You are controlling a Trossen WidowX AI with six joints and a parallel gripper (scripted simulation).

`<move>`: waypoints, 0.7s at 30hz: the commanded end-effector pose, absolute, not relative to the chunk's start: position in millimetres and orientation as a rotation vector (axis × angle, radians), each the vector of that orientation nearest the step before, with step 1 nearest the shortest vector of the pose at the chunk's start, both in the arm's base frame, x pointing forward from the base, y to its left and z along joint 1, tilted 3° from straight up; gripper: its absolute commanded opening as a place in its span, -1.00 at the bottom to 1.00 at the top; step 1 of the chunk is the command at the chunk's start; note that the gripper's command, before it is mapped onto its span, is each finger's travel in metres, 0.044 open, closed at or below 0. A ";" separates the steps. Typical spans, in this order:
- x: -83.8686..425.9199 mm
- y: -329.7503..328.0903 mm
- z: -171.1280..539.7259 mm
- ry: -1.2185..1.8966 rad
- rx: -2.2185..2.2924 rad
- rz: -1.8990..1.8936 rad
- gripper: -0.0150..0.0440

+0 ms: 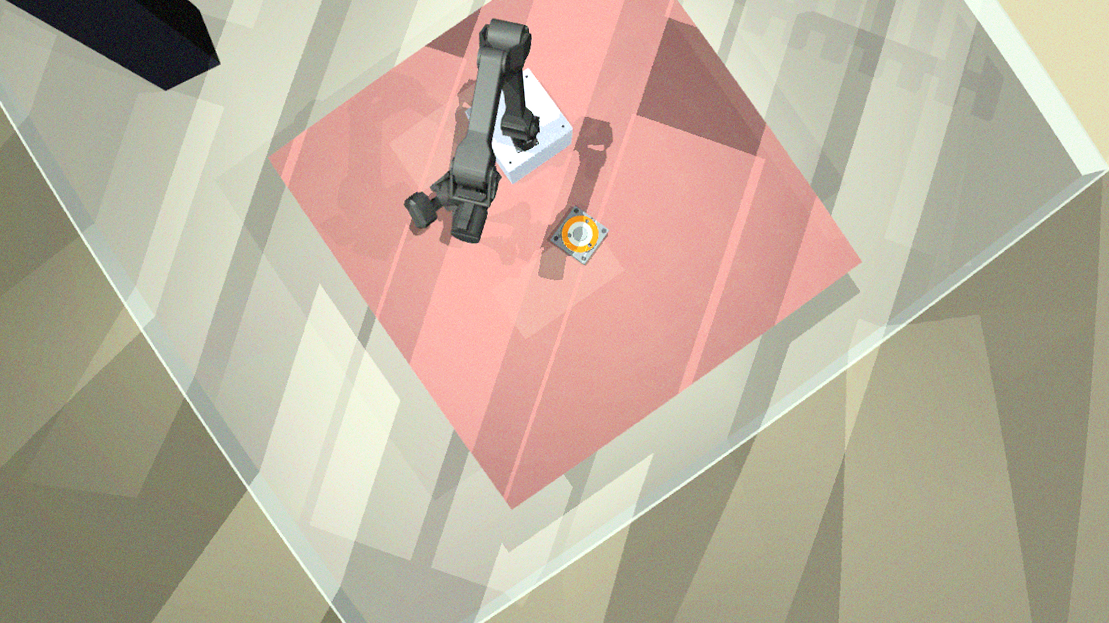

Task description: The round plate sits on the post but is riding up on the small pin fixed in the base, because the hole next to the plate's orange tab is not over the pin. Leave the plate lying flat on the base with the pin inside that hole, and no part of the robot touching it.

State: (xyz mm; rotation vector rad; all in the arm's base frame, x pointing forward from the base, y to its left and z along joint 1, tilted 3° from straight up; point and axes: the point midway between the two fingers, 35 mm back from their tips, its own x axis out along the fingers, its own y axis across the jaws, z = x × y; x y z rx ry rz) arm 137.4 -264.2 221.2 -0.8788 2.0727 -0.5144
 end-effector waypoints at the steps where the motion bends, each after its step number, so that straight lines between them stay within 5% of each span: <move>1: 141.0 -263.0 218.1 2.059 -0.874 -0.508 0.78; 15: 281.8 -111.1 65.9 1.609 -0.430 -0.062 -0.47; 21: 294.0 -23.7 22.3 1.578 -0.198 0.130 -0.49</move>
